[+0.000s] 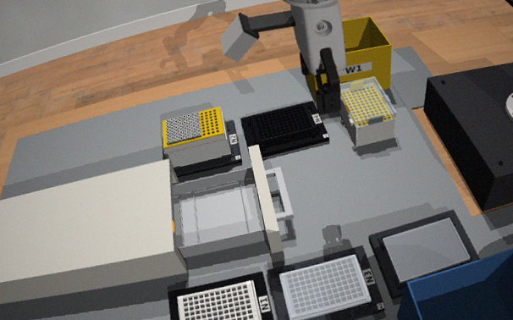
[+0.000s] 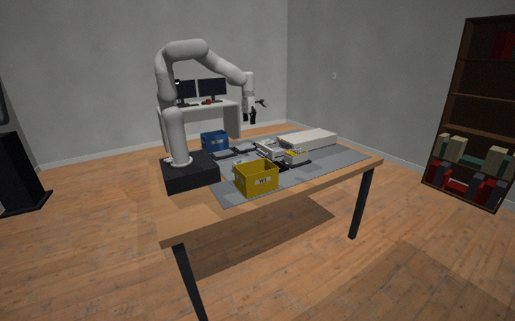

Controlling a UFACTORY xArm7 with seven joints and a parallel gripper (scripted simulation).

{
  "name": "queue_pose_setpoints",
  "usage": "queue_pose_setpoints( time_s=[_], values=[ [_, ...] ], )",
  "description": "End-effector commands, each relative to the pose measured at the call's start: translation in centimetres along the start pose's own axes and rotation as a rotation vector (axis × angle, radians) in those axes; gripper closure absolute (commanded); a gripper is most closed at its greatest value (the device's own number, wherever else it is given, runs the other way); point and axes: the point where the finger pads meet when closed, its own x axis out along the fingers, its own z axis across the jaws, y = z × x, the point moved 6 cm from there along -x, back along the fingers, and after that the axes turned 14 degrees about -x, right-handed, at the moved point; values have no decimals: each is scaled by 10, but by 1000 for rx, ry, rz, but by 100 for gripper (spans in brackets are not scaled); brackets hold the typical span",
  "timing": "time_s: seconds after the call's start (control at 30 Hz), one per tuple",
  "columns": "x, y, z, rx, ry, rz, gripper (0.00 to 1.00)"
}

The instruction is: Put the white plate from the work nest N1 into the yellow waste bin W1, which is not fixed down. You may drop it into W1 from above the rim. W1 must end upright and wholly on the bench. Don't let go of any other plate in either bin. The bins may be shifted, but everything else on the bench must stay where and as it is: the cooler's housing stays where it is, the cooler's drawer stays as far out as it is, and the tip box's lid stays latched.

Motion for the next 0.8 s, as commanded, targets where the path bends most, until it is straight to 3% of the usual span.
queue_pose_setpoints(
  time_s=[0.0, 0.77],
  values=[
    [-2, 1, 0, 0, -1, 4, 0],
    [31, 90, -45, -29, -1, 5, 0]
  ],
)
